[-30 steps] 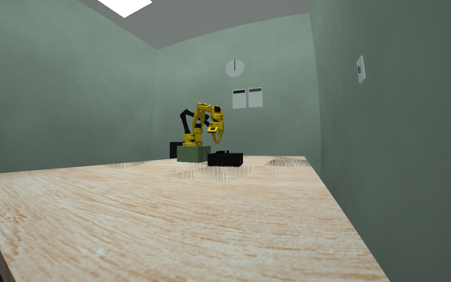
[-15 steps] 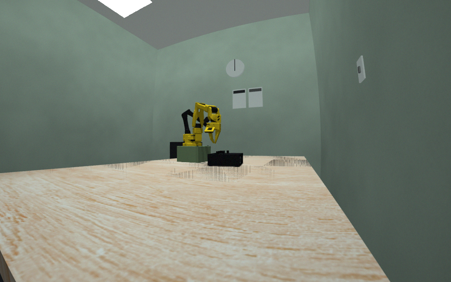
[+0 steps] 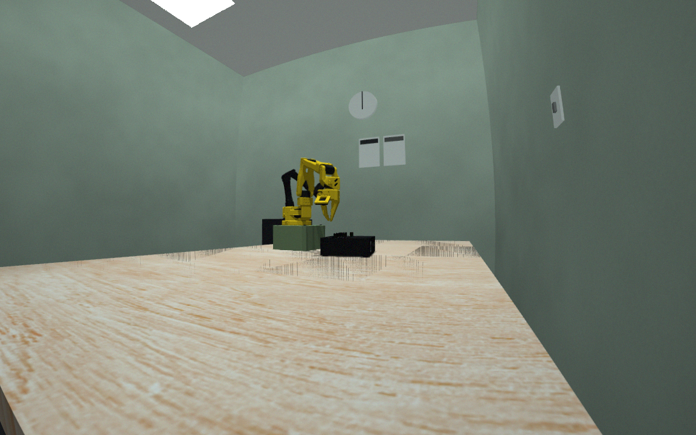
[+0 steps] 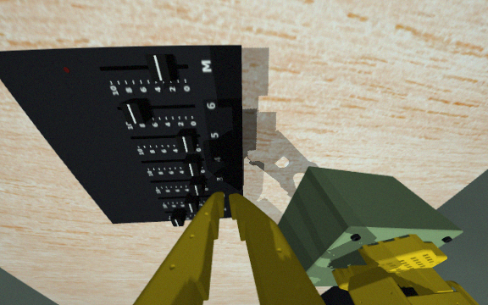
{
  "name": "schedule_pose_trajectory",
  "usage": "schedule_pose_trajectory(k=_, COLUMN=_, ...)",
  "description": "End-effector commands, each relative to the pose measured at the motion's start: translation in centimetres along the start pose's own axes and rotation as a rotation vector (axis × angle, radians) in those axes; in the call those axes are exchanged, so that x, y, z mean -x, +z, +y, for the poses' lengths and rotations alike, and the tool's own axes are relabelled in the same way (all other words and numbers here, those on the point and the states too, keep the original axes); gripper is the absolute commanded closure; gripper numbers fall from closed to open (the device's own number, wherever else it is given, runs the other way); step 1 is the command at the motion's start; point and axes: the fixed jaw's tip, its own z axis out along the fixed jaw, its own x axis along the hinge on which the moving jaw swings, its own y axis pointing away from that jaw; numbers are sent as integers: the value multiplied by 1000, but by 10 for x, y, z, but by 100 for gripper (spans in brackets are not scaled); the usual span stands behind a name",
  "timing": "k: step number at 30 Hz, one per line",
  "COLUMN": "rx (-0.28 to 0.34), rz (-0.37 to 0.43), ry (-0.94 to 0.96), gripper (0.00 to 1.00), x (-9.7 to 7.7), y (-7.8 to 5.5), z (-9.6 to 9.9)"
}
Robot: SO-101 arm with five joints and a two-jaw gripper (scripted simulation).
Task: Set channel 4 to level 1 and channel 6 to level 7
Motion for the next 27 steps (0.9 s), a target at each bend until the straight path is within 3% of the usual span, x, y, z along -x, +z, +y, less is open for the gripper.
schedule_pose_trajectory(k=1, rx=9, rz=-7, ry=-1, gripper=100, x=0, y=-1, z=-1)
schedule_pose_trajectory(k=27, rx=8, rz=-8, ry=-143, gripper=100, x=-6, y=-2, z=3)
